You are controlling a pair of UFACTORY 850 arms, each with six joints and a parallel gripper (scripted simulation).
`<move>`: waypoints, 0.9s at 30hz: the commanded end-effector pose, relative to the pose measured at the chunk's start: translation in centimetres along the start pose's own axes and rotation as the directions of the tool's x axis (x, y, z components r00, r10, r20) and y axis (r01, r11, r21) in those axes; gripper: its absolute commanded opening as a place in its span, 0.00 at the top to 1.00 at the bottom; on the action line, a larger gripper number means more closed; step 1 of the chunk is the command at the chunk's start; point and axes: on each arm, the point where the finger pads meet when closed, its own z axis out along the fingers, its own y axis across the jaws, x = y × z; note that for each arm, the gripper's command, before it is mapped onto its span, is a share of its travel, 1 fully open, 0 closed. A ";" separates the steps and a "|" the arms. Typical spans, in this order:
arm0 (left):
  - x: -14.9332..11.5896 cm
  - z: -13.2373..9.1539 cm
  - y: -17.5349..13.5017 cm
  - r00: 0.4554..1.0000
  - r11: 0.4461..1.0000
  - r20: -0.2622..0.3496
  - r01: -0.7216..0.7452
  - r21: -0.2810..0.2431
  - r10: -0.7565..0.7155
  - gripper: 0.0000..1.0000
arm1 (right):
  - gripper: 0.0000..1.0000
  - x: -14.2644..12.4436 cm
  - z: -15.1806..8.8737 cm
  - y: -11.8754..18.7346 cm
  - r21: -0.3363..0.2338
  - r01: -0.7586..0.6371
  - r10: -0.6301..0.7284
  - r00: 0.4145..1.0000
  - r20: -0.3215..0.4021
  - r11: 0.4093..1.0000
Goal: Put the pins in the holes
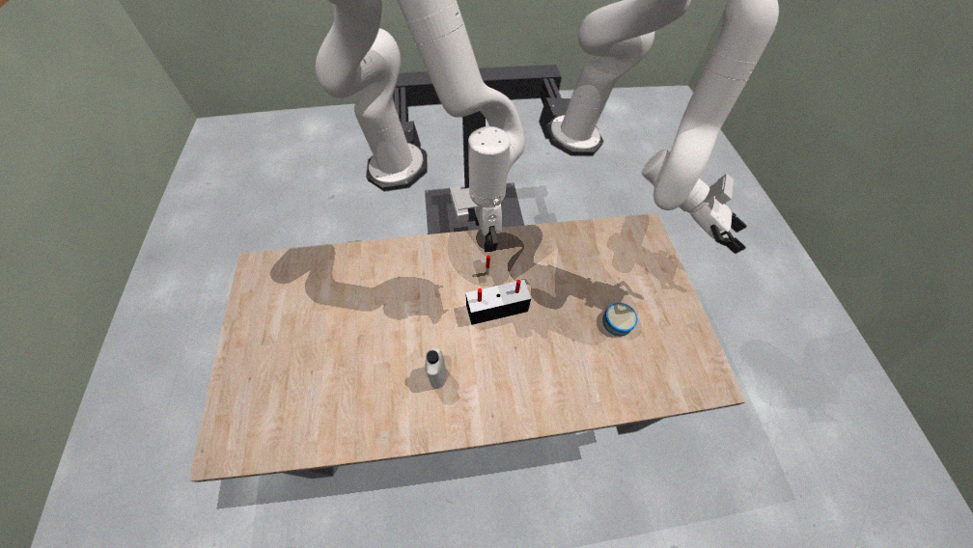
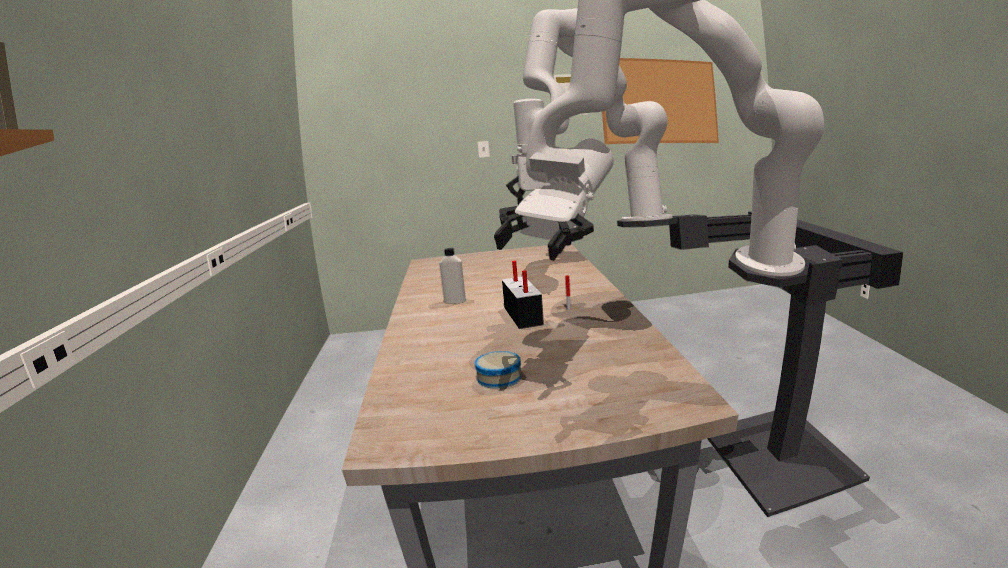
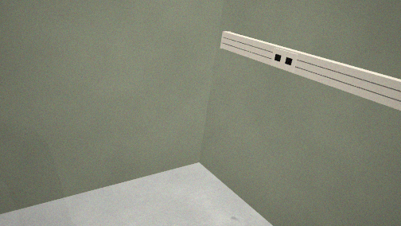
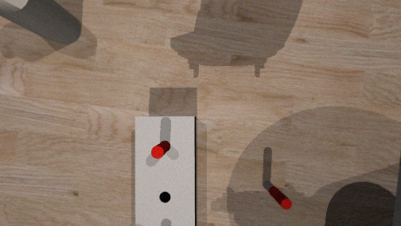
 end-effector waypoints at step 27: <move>0.1 0.0 0.1 1.000 1.000 -0.002 0.001 -0.001 -0.001 0.00 | 0.00 -3.2 5.9 6.4 0.004 -0.002 0.002 1.000 0.001 1.000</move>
